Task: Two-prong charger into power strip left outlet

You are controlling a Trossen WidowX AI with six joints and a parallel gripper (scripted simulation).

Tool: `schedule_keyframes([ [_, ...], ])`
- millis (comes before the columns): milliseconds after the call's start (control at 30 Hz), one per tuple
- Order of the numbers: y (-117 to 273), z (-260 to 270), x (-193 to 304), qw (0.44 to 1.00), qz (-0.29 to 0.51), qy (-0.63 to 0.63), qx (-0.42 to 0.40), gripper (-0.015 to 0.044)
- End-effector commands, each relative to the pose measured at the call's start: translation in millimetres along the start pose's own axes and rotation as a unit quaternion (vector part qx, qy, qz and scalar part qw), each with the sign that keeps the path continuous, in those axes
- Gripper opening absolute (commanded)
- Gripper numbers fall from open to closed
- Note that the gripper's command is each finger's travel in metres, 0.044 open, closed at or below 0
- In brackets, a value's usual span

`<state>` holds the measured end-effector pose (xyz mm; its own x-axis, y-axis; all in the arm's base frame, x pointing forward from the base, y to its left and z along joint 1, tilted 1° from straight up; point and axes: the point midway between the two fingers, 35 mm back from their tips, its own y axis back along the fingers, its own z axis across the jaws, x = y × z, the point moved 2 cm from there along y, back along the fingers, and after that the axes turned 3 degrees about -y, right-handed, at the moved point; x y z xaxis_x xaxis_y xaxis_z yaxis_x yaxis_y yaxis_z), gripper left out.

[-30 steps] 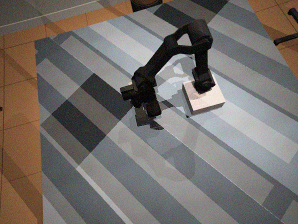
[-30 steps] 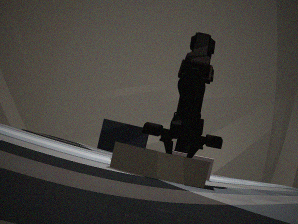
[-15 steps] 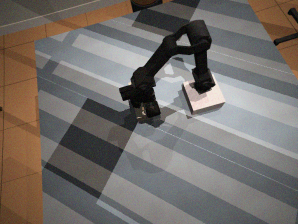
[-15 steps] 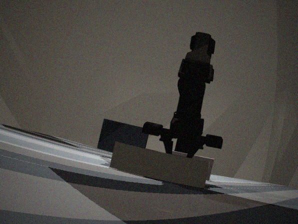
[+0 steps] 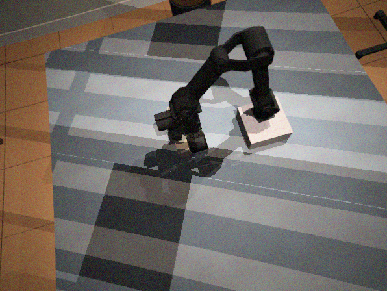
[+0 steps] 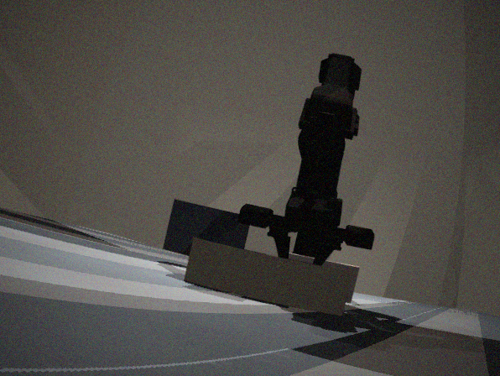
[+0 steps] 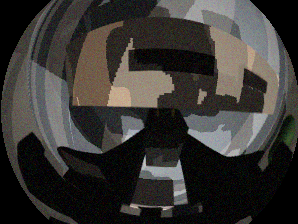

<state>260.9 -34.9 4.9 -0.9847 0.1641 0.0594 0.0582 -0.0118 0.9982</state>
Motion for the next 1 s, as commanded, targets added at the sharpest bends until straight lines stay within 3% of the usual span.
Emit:
schedule_keyframes([
  [0, -0.1, -0.2, -0.1, 1.0, 0.001, 0.002, 0.002, 0.0],
  [967, 0.4, 0.2, -8.6, 1.0, 0.001, 0.002, 0.002, 0.0],
])
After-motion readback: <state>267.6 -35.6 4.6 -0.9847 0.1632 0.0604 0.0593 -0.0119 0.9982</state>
